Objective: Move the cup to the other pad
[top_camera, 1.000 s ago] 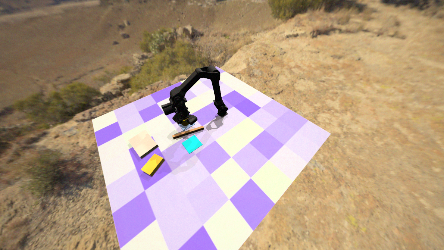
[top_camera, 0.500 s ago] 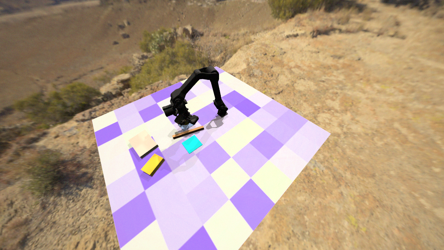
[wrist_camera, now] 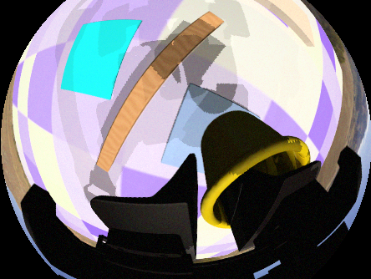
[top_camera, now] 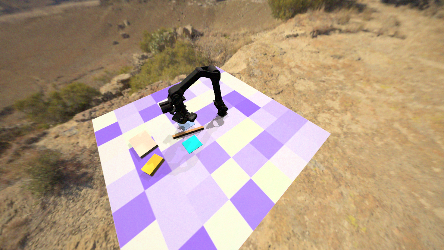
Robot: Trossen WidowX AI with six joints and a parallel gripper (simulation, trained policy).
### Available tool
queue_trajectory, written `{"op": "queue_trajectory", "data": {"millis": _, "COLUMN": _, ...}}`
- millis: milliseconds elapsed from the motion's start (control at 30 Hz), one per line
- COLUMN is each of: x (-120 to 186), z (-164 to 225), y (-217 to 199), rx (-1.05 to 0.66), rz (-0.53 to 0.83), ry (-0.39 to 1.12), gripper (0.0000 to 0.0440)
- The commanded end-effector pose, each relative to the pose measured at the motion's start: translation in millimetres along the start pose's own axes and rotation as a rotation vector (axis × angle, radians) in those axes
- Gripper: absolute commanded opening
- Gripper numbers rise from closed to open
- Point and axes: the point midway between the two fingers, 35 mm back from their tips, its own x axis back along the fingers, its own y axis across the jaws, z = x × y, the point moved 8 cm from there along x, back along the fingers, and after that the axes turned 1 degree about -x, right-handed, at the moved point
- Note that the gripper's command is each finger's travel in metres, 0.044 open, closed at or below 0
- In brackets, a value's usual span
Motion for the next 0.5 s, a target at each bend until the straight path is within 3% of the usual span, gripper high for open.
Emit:
{"op": "queue_trajectory", "data": {"millis": 0, "x": 10, "z": -5, "y": 1, "rx": 0.015, "rz": 0.006, "ry": -0.025, "gripper": 0.0019}}
{"op": "queue_trajectory", "data": {"millis": 467, "x": 32, "z": -31, "y": 20, "rx": 0.088, "rz": 0.036, "ry": -0.087, "gripper": 0.0007}}
